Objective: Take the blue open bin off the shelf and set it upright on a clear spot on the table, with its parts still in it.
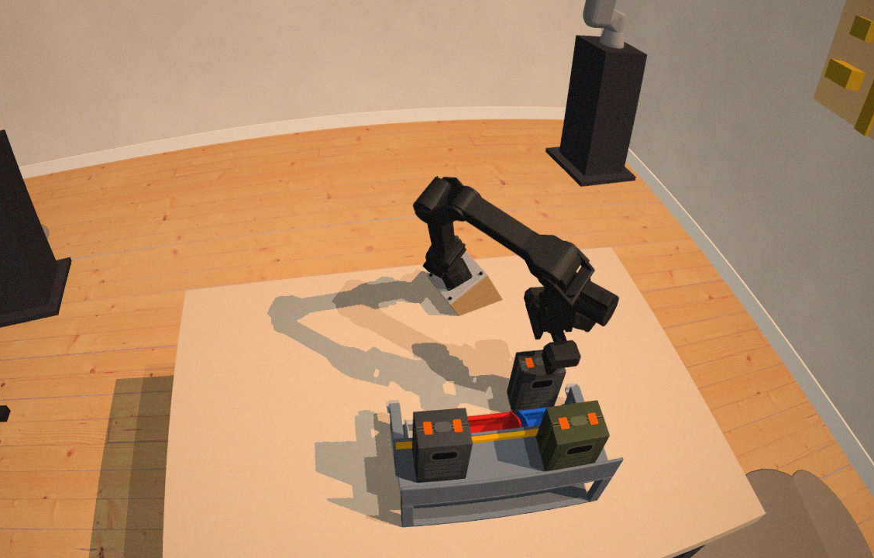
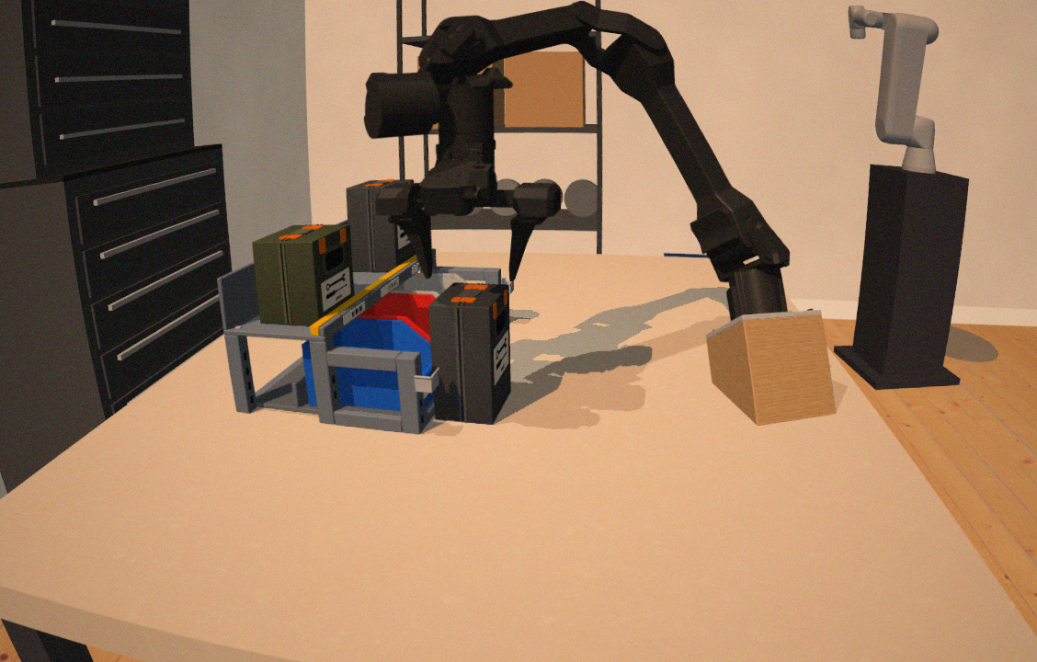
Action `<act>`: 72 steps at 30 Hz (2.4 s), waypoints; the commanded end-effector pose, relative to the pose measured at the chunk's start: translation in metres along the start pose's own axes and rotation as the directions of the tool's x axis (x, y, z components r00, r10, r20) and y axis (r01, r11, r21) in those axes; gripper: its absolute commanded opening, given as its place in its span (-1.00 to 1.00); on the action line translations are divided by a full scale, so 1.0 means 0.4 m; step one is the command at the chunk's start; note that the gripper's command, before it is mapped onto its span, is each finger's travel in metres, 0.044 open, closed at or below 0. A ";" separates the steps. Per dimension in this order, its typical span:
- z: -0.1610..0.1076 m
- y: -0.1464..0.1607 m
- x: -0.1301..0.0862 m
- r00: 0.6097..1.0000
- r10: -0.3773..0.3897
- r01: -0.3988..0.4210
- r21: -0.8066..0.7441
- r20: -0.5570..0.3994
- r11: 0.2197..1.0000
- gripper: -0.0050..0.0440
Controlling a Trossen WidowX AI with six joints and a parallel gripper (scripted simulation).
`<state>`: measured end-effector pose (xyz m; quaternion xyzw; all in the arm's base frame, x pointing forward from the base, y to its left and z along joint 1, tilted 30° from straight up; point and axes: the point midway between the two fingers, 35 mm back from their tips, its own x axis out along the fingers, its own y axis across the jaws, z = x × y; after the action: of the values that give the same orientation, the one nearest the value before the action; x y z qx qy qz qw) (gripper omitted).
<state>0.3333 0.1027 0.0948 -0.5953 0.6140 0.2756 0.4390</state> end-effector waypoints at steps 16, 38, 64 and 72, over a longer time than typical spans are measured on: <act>-0.004 -0.006 0.008 1.000 -0.014 0.014 0.011 0.011 1.000 1.00; -0.002 -0.007 0.035 1.000 -0.015 0.015 0.011 0.011 1.000 1.00; 0.000 -0.007 0.057 1.000 -0.014 0.013 0.015 0.016 1.000 1.00; 0.000 -0.007 0.077 1.000 -0.015 0.015 0.011 0.010 1.000 1.00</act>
<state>0.3377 0.0885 0.0660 -0.5928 0.6128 0.2753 0.4441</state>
